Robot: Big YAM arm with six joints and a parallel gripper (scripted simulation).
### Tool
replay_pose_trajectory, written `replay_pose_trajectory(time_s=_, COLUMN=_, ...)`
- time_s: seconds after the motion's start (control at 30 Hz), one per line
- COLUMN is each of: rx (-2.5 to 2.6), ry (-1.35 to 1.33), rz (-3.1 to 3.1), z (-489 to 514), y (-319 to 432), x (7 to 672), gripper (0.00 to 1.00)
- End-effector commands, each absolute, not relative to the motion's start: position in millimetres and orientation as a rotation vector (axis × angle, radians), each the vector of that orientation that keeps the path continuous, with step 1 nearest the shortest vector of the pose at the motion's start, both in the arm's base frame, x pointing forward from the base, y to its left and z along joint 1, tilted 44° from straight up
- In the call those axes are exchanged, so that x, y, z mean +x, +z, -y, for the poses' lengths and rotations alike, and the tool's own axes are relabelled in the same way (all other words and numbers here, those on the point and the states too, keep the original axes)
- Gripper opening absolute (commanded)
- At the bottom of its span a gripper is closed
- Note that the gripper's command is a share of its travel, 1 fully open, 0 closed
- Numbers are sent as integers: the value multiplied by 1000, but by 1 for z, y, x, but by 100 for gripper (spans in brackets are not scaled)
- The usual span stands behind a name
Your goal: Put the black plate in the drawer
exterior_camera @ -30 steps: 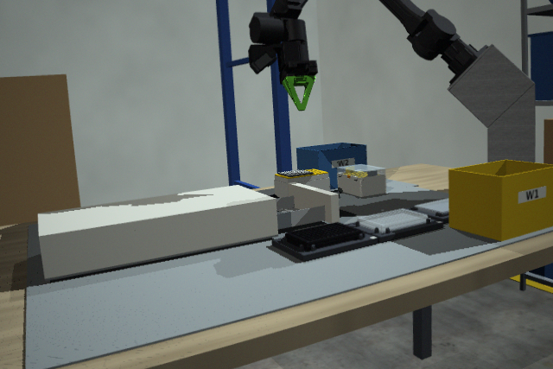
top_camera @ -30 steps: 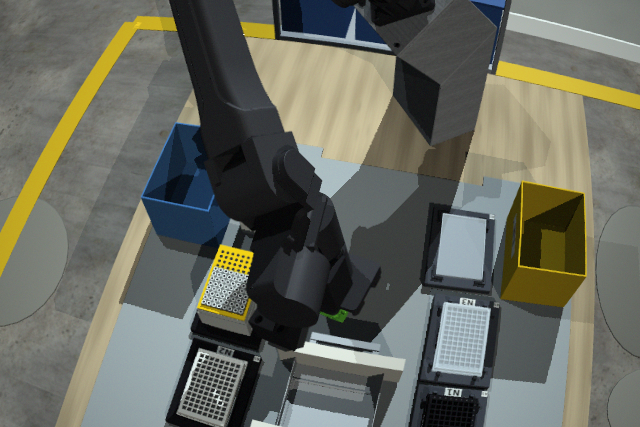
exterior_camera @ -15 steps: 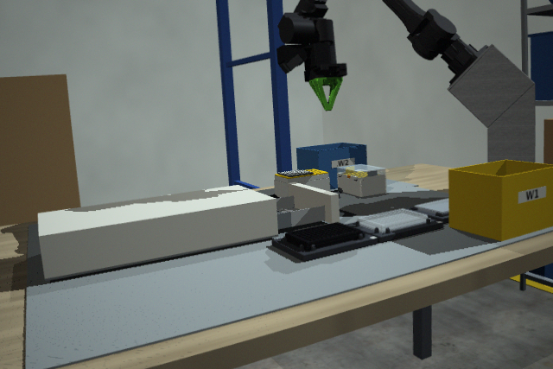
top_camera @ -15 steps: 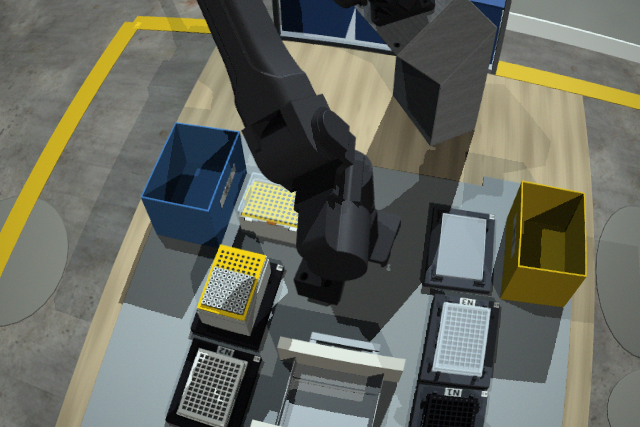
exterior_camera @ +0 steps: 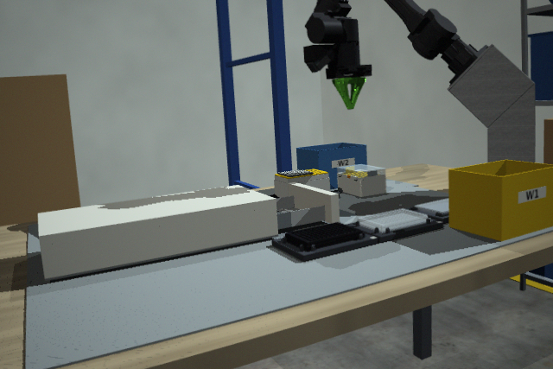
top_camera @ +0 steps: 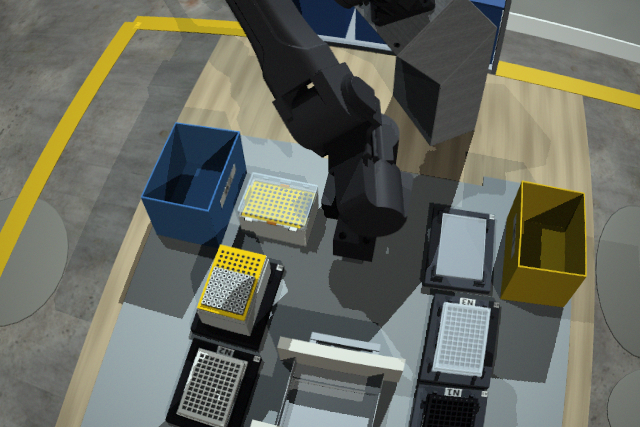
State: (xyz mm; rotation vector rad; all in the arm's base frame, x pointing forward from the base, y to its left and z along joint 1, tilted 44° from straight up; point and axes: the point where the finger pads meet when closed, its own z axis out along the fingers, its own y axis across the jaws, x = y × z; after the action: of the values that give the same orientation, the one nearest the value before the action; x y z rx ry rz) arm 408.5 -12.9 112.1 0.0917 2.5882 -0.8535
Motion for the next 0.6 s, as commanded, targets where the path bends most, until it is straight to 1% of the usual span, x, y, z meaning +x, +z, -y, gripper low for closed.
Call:
replay_pose_trajectory(time_s=0.0, rx=87, ry=-827, rz=-2544, z=11, y=127, x=406, gripper=0)
replay_pose_trajectory(time_s=0.13, rx=71, ry=-823, rz=-2543, z=8, y=121, x=394, gripper=0)
replay_pose_trajectory(time_s=0.23, rx=87, ry=-805, rz=-2517, z=5, y=136, x=407, gripper=0)
replay_pose_trajectory(time_s=0.33, rx=97, ry=-828, rz=-2550, z=12, y=122, x=399, gripper=0)
replay_pose_trajectory(time_s=0.57, rx=97, ry=-828, rz=-2550, z=12, y=122, x=399, gripper=0)
